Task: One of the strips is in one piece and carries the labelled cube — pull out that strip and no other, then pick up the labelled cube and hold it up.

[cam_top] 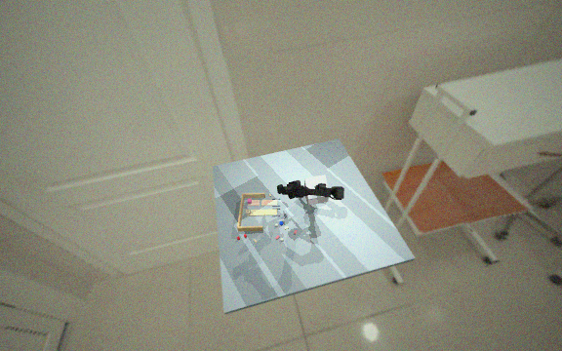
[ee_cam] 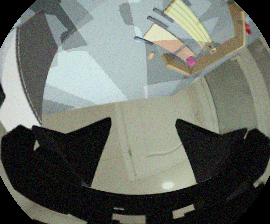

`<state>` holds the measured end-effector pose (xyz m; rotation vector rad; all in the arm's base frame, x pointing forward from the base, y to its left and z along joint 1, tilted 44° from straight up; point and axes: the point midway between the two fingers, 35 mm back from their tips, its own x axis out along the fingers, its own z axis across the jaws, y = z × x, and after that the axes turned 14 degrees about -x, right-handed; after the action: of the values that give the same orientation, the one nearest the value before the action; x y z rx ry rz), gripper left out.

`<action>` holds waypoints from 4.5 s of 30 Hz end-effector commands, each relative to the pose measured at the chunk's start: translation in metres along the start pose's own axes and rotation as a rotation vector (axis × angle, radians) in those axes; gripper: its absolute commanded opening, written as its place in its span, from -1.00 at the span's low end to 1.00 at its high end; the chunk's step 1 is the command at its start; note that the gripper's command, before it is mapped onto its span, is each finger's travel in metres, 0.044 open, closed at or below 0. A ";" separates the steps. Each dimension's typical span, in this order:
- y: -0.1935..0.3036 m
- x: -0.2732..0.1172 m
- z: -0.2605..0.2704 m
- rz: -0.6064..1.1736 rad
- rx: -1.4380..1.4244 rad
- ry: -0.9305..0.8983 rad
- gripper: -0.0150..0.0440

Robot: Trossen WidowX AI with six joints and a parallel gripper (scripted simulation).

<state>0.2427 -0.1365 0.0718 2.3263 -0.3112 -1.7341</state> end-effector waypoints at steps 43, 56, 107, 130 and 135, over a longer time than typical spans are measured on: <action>-0.022 -0.001 -0.061 -1.245 1.909 0.064 0.86; -0.022 -0.001 -0.061 -1.245 1.909 0.064 0.86; -0.126 0.067 -0.137 -0.689 1.705 -0.978 -0.49; -0.160 0.084 -0.138 -0.690 1.704 -0.979 -0.49; -0.167 0.088 -0.138 -0.691 1.704 -0.979 -0.49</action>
<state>0.4082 -0.0016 -0.0120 1.8850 -1.9289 -3.8950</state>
